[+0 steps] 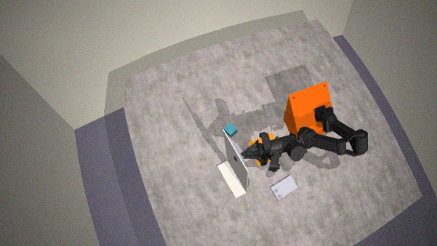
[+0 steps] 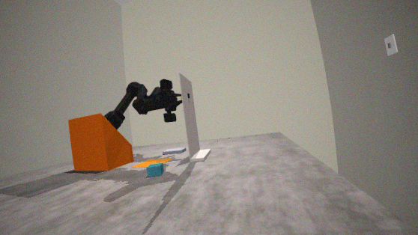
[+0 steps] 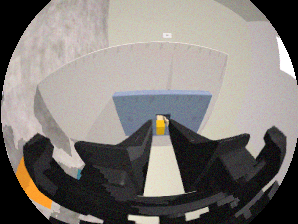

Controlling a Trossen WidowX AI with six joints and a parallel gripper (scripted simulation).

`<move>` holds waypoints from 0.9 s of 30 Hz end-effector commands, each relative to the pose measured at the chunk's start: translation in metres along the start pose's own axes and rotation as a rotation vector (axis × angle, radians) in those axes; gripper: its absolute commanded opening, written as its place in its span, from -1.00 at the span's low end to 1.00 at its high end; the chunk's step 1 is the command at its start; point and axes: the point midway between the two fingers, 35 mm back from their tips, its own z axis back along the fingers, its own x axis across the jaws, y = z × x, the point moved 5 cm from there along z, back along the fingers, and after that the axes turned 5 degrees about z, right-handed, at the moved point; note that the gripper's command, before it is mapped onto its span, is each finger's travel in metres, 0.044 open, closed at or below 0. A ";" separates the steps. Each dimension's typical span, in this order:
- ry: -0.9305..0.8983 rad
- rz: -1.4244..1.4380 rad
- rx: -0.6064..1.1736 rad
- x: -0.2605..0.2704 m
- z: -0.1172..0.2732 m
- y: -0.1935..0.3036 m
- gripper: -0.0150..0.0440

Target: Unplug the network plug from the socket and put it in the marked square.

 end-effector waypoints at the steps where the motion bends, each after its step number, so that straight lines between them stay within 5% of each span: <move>1: 0.003 0.000 0.000 -0.001 -0.001 0.000 -0.28; 11: 0.003 0.000 0.000 -0.001 -0.001 0.000 -0.49; 27: 0.003 0.000 0.000 0.000 0.007 0.002 -0.49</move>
